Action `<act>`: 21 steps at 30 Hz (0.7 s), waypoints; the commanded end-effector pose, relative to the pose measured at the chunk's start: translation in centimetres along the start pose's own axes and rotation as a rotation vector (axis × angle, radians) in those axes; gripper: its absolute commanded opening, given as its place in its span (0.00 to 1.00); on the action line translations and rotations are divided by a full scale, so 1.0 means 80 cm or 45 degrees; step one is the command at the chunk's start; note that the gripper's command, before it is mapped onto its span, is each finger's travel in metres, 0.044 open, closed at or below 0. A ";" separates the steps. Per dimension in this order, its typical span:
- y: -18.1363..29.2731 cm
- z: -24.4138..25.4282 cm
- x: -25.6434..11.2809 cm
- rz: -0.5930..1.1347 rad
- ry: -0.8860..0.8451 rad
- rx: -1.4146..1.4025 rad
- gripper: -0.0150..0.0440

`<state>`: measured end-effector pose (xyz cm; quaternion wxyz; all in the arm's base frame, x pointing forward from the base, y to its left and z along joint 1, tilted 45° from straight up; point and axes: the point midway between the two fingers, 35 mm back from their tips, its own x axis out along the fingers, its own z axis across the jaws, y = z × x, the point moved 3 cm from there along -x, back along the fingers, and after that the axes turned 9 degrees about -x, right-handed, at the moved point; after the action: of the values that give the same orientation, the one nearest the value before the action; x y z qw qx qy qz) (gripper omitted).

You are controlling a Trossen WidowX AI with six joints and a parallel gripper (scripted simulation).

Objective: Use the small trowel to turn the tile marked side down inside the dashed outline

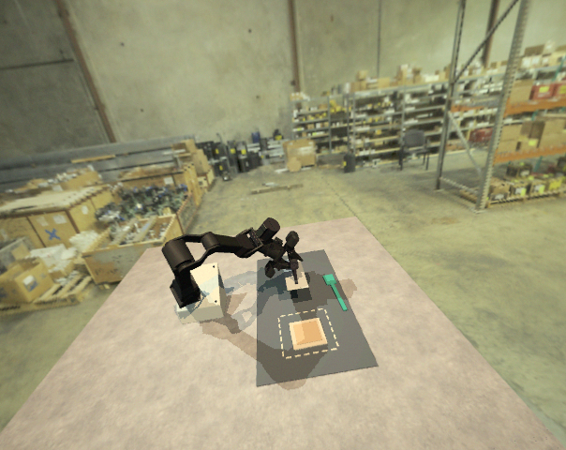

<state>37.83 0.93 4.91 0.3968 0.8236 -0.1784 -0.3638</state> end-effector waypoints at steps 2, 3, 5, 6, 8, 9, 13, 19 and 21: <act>-0.011 -0.006 0.006 -0.059 -0.003 -0.091 0.25; -0.015 -0.007 0.008 -0.083 -0.007 -0.128 0.25; -0.023 -0.010 0.014 -0.131 -0.014 -0.201 0.25; -0.027 -0.011 0.016 -0.156 -0.018 -0.237 0.25; -0.035 -0.013 0.021 -0.205 -0.024 -0.308 0.25; -0.039 -0.014 0.023 -0.231 -0.026 -0.343 0.25; -0.056 -0.017 0.032 -0.336 -0.034 -0.483 0.25; -0.080 -0.020 0.043 -0.500 -0.036 -0.682 0.25; -0.088 -0.020 0.047 -0.558 -0.034 -0.747 0.25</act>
<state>40.91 3.11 -0.69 0.5129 0.7106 0.0569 -0.4783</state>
